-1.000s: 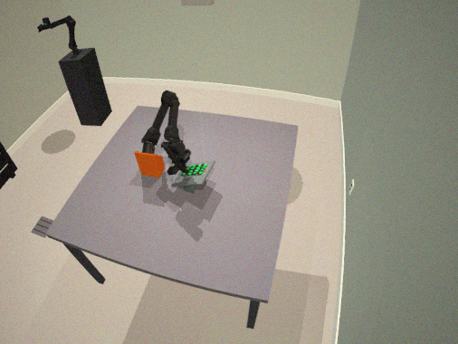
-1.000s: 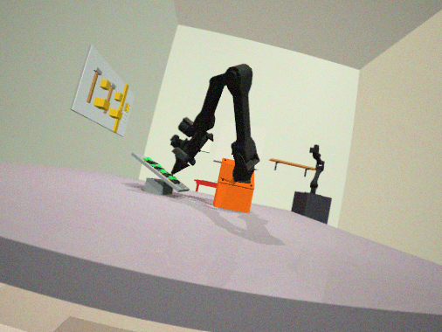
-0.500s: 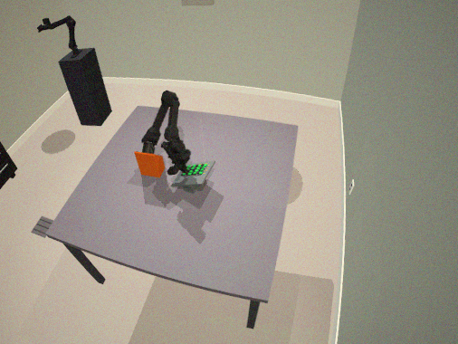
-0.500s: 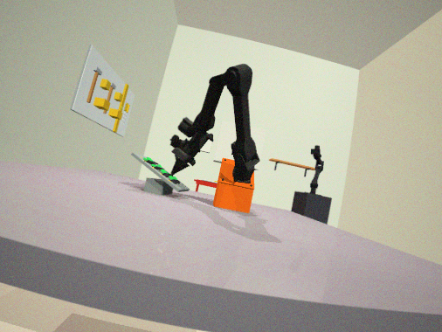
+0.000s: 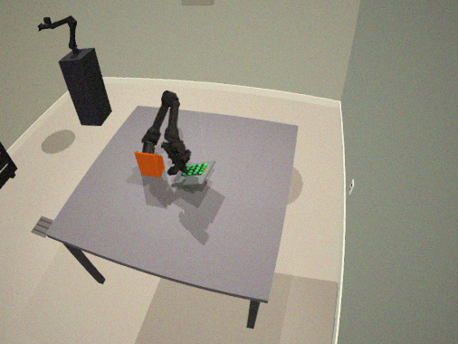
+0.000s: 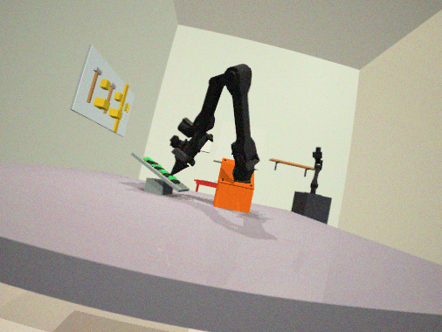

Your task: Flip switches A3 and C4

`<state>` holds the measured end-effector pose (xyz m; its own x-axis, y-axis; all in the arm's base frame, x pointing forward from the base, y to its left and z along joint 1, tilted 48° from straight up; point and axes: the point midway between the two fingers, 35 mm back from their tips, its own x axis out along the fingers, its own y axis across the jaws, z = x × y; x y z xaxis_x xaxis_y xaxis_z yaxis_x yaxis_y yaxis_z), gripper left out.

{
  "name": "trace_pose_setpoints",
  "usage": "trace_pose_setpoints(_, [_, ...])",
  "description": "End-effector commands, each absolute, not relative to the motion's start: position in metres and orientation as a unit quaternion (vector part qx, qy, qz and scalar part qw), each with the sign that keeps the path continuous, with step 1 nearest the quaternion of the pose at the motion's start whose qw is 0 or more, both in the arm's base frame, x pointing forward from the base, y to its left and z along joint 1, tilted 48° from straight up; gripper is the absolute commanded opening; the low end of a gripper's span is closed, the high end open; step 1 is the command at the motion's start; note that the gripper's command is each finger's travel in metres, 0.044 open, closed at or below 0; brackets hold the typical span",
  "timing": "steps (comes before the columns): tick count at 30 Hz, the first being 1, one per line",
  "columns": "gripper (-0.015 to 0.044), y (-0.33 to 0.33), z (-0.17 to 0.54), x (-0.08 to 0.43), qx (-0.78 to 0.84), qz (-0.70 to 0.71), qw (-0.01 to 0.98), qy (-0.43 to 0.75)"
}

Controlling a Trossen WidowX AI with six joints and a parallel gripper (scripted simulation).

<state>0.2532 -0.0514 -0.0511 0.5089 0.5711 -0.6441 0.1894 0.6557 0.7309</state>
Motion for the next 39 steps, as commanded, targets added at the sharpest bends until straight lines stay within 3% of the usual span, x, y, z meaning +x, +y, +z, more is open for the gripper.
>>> trace_pose_setpoints(1, [0.0,-0.051,-0.051,0.254,0.397,0.123,0.773,0.48])
trace_pose_setpoints(21, [0.0,-0.051,-0.052,0.254,0.396,0.124,0.773,0.48])
trace_pose_setpoints(29, [0.0,-0.089,-0.011,0.224,0.395,0.127,0.766,0.491])
trace_pose_setpoints(39, [0.0,-0.086,0.022,0.252,0.395,0.128,0.766,0.49])
